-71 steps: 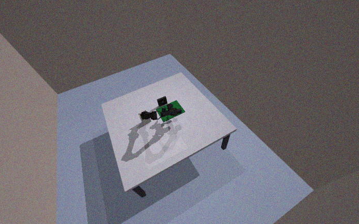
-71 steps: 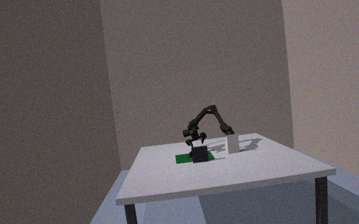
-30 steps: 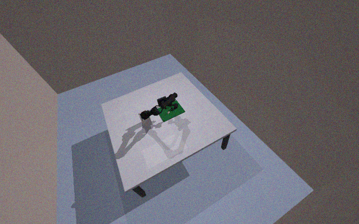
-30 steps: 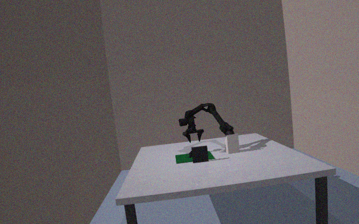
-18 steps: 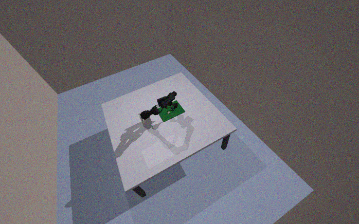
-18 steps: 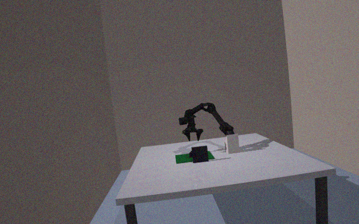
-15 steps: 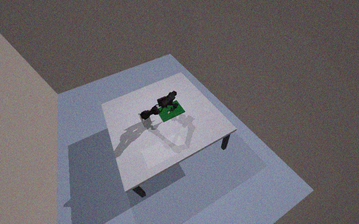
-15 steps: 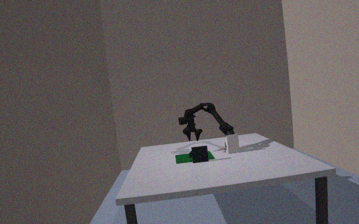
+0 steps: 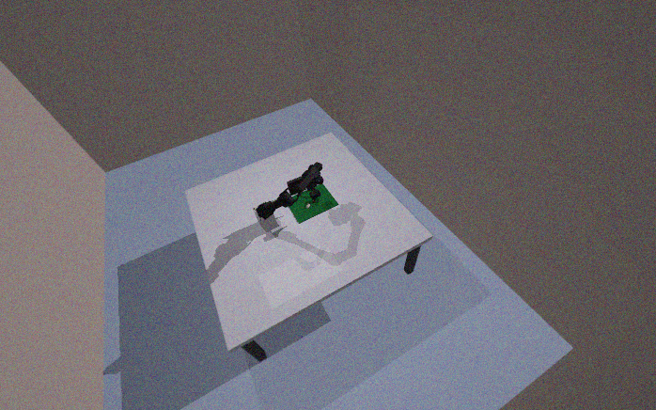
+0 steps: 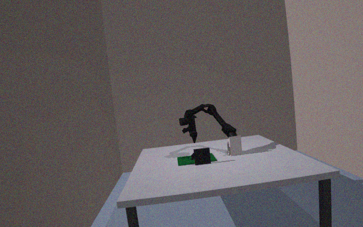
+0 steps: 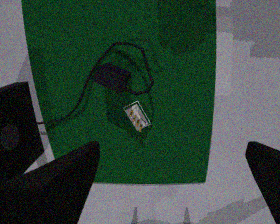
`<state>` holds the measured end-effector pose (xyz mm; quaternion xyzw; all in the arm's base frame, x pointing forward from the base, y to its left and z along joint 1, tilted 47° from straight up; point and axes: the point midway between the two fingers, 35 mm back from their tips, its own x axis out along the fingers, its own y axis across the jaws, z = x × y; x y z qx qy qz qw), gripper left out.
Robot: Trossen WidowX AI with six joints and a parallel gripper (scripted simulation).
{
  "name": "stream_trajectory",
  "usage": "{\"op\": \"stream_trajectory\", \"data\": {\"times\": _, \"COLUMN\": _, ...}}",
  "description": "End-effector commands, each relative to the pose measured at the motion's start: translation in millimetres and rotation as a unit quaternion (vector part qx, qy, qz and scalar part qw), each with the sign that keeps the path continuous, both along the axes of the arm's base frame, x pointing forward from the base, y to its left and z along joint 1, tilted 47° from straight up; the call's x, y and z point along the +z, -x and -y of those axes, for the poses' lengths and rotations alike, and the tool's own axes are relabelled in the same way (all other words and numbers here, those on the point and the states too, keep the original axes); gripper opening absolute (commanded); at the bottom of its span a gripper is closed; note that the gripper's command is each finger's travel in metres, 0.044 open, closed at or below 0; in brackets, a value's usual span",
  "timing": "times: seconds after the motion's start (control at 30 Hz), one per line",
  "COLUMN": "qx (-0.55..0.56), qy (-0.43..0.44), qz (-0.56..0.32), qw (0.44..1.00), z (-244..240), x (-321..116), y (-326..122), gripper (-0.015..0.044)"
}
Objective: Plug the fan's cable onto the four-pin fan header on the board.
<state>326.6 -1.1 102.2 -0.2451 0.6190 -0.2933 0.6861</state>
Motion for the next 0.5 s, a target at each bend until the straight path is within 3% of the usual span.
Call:
{"op": "stream_trajectory", "data": {"times": 0.0, "qx": -0.258, "qy": -0.021, "qz": 0.264, "qw": 0.929, "z": -30, "x": -9, "y": -16, "gripper": 0.0440}}
{"op": "stream_trajectory", "data": {"times": 0.47, "qx": -0.463, "qy": -0.039, "qz": 0.478, "qw": 0.745, "z": -53, "x": -17, "y": -25, "gripper": 0.0440}}
